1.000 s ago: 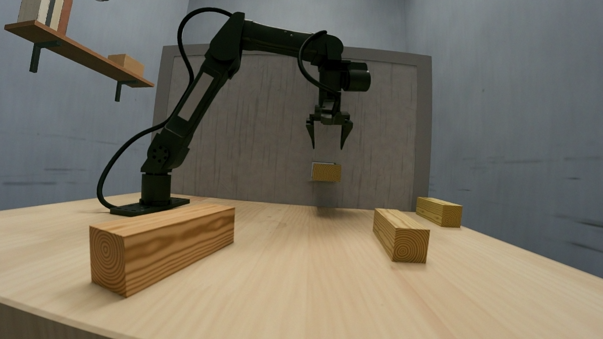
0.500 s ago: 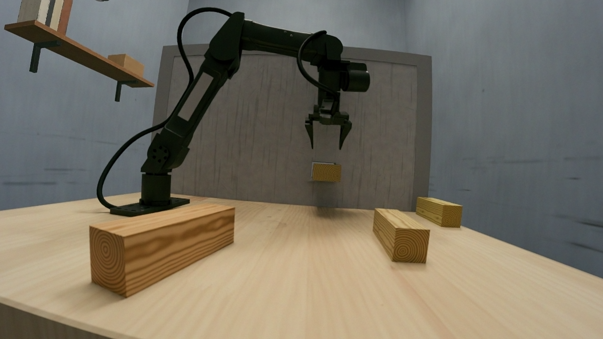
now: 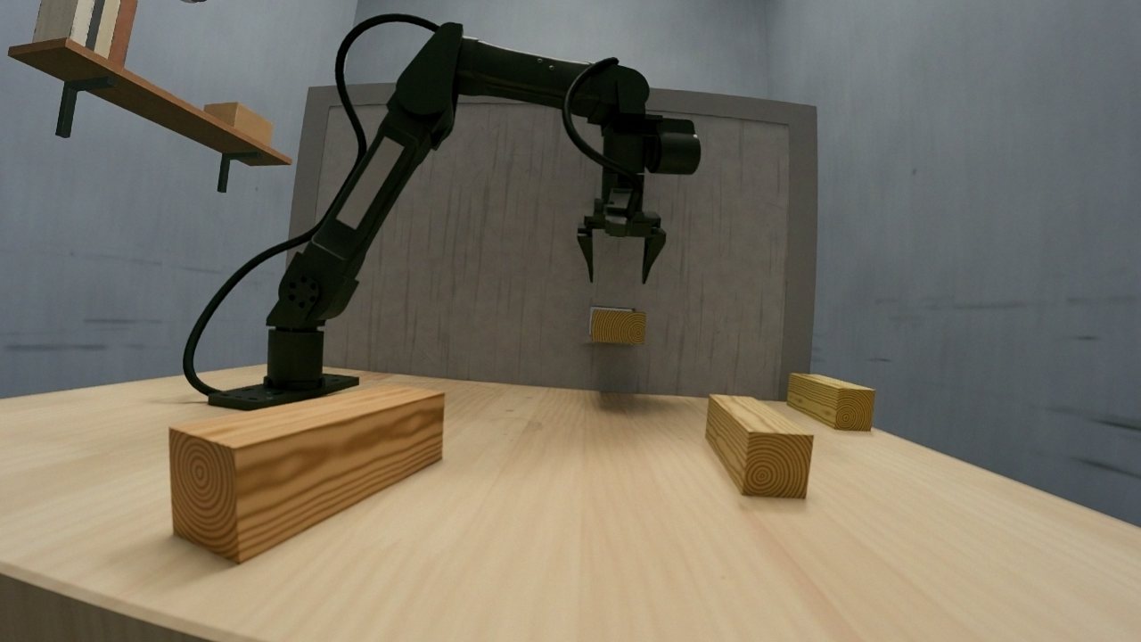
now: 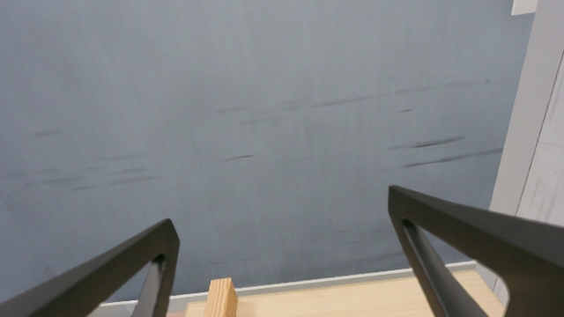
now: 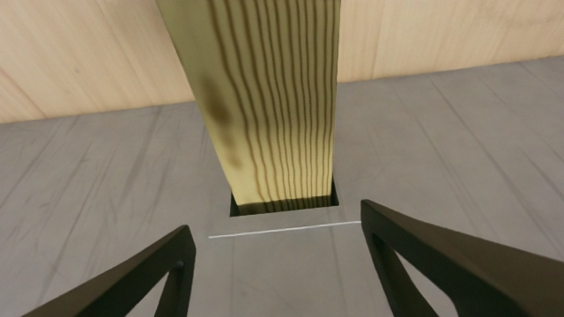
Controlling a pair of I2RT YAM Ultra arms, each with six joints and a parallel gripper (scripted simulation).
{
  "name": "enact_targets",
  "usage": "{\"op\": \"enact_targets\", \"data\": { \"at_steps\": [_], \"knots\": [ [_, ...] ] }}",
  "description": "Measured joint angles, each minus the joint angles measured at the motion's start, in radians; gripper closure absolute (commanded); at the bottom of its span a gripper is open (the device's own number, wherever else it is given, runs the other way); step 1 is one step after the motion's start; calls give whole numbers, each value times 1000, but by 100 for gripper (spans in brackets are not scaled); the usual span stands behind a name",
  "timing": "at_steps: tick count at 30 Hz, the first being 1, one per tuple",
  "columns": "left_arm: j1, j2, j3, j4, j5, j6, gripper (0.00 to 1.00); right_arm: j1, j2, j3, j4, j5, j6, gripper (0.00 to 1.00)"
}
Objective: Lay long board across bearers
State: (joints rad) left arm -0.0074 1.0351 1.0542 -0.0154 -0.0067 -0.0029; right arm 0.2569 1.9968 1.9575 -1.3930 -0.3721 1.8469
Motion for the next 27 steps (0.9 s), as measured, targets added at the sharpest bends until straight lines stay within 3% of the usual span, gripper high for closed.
{"op": "enact_targets", "data": {
  "at_steps": [20, 27],
  "knots": [
    [0, 0, 0, 0, 0, 0, 0, -7, 0, -5, -2, -1, -13, 22],
    [0, 0, 0, 0, 0, 0, 0, -155, 0, -75, -24, 16, -161, 22]
  ]
}}
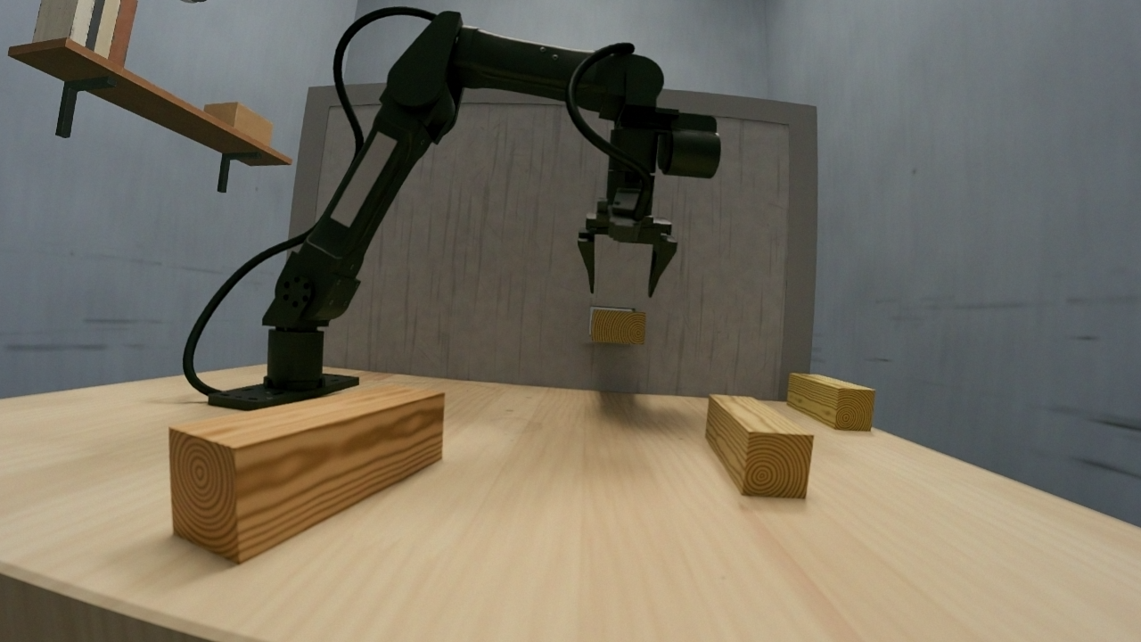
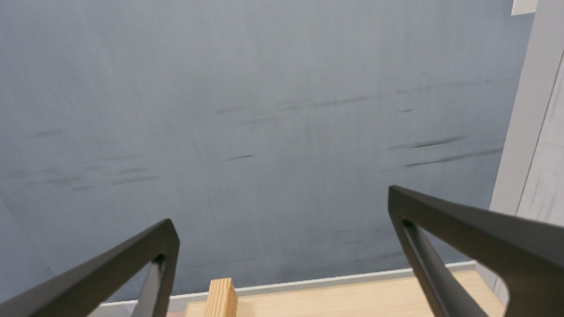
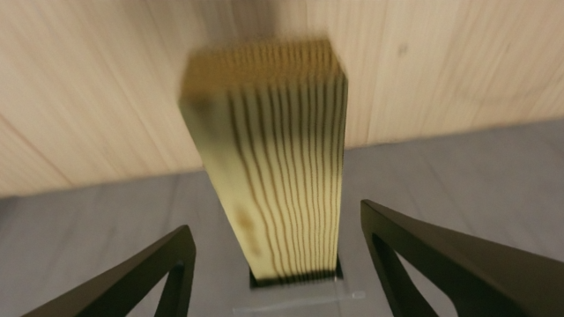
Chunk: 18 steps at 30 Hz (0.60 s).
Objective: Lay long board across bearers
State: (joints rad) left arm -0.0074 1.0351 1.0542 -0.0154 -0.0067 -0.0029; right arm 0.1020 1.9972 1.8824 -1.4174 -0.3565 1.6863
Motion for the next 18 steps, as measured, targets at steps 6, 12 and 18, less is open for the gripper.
{"op": "enact_targets", "data": {
  "at_steps": [6, 12, 18],
  "knots": [
    [0, 0, 0, 0, 0, 0, 0, -82, -11, -26, -14, 5, -84, 22],
    [0, 0, 0, 0, 0, 0, 0, -79, -21, -31, -10, 4, -92, 22],
    [0, 0, 0, 0, 0, 0, 0, -72, -24, -77, 23, 6, -83, 22]
  ]
}}
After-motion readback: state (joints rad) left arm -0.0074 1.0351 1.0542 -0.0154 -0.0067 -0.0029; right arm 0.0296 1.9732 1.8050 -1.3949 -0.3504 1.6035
